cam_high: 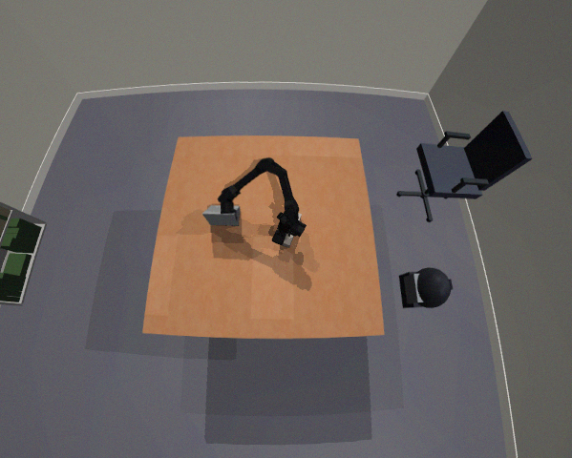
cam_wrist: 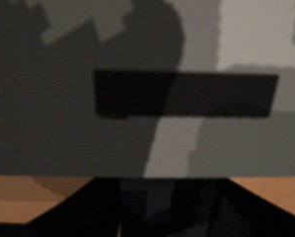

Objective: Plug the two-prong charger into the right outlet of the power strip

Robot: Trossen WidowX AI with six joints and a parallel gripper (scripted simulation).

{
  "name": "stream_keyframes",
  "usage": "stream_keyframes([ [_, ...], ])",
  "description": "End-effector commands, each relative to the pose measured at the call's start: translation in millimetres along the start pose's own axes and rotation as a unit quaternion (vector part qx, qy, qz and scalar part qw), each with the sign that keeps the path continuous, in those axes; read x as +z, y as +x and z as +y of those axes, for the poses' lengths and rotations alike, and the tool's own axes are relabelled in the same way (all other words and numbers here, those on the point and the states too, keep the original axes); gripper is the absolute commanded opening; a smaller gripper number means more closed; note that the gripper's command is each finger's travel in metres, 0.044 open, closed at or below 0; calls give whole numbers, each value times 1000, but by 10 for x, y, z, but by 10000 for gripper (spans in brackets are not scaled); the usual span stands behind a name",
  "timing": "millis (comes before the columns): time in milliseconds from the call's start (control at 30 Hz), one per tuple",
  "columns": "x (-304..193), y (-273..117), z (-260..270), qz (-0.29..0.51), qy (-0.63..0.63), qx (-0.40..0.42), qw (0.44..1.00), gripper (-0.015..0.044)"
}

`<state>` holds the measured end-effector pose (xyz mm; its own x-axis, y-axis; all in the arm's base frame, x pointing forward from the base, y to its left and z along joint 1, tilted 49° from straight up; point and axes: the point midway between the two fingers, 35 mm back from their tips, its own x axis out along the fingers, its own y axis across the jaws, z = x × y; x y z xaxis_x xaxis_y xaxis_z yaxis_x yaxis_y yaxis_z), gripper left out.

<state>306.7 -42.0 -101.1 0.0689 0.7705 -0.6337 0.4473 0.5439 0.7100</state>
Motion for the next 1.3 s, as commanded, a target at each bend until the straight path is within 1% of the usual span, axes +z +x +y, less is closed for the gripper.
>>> stream_keyframes([
  [0, 9, -1, 0, -2, -2, 0, 1000, 157],
  [367, 9, -1, -1, -2, -2, 0, 1000, 440],
  [1267, -60, 6, -3, -7, -7, 0, 1000, 440],
])
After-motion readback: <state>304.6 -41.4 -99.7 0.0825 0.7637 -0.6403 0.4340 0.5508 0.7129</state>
